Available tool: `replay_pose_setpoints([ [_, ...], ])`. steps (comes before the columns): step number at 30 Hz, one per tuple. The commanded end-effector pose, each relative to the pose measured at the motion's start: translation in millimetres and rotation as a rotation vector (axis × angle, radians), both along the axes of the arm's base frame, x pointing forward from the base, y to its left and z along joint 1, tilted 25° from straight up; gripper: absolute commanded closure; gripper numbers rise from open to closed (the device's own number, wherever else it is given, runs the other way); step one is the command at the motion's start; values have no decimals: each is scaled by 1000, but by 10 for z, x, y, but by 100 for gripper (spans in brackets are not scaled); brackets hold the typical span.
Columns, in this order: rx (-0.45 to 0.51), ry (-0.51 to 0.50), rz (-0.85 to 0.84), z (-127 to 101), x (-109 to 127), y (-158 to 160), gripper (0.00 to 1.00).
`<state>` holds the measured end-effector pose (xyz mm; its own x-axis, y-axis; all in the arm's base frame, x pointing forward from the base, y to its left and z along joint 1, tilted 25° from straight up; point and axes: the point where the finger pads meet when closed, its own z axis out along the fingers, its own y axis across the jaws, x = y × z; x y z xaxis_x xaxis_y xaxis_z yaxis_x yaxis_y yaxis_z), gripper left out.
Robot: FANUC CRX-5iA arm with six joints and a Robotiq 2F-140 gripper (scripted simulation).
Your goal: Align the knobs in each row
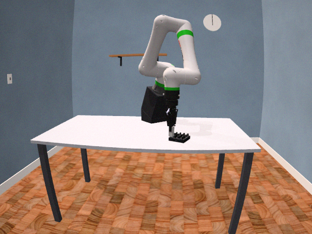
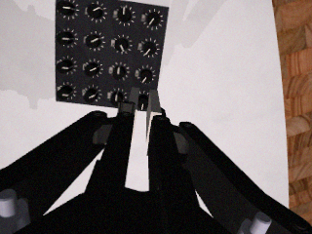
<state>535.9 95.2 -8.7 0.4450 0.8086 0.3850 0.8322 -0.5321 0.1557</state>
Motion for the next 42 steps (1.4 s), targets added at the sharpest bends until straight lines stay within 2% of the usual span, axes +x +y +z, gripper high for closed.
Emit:
replay_pose_setpoints([
  [1,2,2,-8,1,1,-1,95],
  [24,8,6,-22,1,1,-1,95],
  [25,8,6,-22,1,1,-1,88],
  [42,8,6,-22,1,1,-1,88],
])
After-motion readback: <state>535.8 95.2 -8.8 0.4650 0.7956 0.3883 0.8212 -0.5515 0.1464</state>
